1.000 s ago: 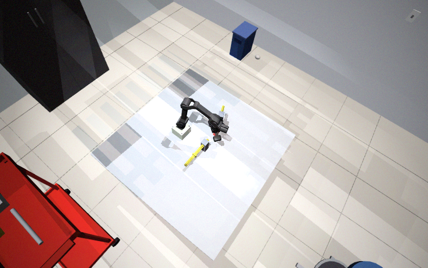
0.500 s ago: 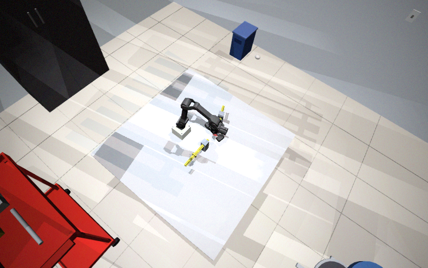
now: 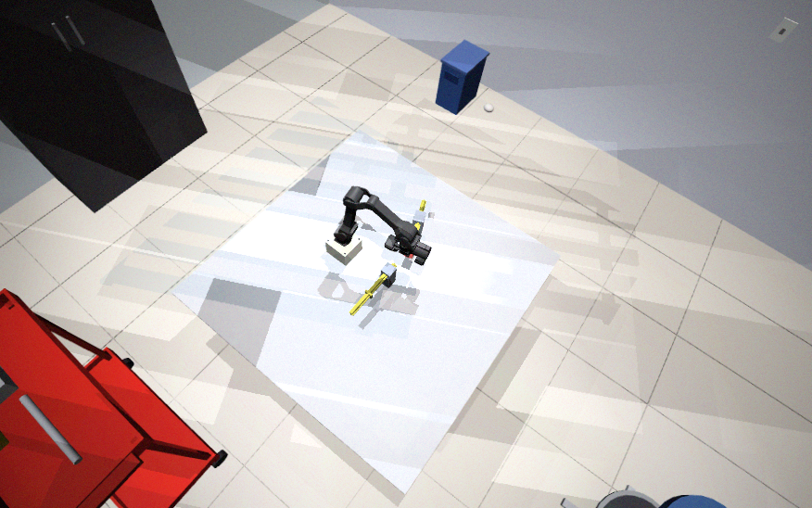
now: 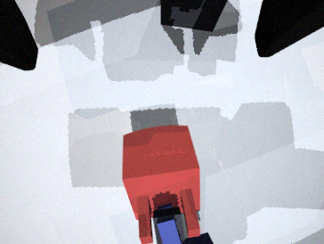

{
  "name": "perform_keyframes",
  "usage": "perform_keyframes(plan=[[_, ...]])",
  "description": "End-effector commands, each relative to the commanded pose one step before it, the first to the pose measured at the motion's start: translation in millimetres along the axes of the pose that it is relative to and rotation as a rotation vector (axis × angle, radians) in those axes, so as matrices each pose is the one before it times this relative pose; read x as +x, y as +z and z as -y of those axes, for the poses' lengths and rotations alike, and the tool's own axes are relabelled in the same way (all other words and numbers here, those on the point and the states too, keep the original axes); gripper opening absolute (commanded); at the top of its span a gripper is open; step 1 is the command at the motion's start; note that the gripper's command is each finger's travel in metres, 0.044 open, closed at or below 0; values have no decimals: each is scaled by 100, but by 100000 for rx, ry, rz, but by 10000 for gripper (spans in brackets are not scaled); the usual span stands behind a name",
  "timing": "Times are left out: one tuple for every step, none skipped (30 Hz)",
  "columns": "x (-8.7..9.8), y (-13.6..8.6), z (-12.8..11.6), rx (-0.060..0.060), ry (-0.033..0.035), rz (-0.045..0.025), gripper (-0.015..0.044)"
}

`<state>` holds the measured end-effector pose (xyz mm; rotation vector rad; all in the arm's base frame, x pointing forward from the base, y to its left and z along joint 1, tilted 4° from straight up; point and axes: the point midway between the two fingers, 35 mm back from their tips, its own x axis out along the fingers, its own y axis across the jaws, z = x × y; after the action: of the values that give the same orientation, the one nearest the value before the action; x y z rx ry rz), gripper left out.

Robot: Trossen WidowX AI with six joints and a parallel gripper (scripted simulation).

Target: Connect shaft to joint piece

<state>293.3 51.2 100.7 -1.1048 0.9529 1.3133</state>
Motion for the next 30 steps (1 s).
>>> perform_keyframes(plan=[[110,-119,43,-10275,-193,1654,440],[3,-4,1,-453,-11,62,440],[0,0,0,0,0,0,440],[0,0,0,0,0,0,440],[0,0,0,0,0,0,440],[0,0,0,0,0,0,440],[0,0,0,0,0,0,440],[108,-31,17,1,0,0,440],[323,-91,48,2,0,1,440],[538,-151,70,3,1,2,440],[663,-184,70,4,3,3,440],[662,-182,53,5,4,3,440],[660,-179,35,5,6,3,440],[657,-176,18,6,7,3,440],[653,-173,1,6,9,3,440],[649,-170,-16,6,10,4,440],[646,-167,-33,7,11,4,440],[641,-164,-50,7,13,4,440],[635,-160,-67,7,14,4,440],[510,-127,-66,6,12,3,440],[304,-75,-45,4,8,2,440],[101,-25,-16,1,3,1,440],[0,0,0,0,0,0,440],[0,0,0,0,0,0,440],[18,65,5,0,1,1,440],[54,194,15,0,3,2,440],[89,325,22,0,3,7,440],[111,407,23,1,3,13,440],[111,409,17,1,1,18,440],[110,410,11,1,-1,23,440]])
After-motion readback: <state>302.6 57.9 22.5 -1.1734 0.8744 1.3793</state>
